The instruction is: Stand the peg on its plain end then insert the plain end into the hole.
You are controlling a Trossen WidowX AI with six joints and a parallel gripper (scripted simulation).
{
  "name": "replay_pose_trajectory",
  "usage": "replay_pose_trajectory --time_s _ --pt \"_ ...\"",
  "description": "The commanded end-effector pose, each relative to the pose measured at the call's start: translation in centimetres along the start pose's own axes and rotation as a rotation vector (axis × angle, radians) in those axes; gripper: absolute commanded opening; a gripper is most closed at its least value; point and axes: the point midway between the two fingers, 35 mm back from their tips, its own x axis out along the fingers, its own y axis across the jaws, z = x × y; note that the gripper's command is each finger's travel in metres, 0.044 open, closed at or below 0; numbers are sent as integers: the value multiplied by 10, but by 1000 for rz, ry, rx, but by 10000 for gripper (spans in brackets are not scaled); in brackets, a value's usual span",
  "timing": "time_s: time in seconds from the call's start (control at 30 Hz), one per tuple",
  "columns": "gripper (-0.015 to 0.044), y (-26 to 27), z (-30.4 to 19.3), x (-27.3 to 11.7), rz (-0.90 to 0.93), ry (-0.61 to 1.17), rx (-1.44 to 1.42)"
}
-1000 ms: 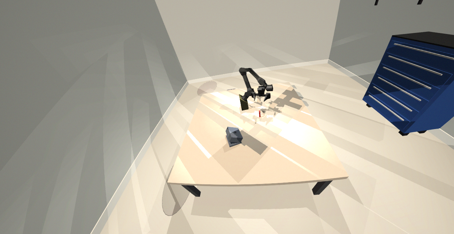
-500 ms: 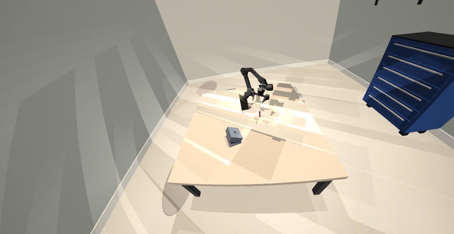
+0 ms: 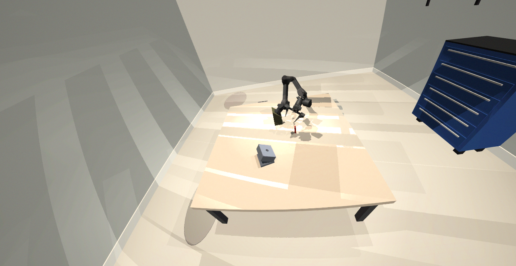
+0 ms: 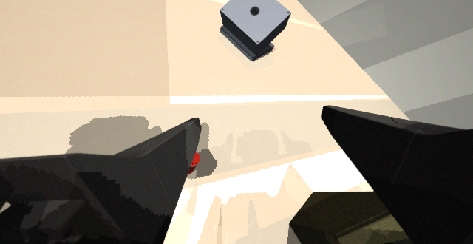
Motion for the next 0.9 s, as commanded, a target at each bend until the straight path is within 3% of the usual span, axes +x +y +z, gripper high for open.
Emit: replay_pose_trajectory --time_s 0.0,0.43,0.87 --pt "440 2 -7 5 -15 136 -45" --pt "440 11 -24 15 69 537 -73" --pt "440 30 -12 16 339 825 46"
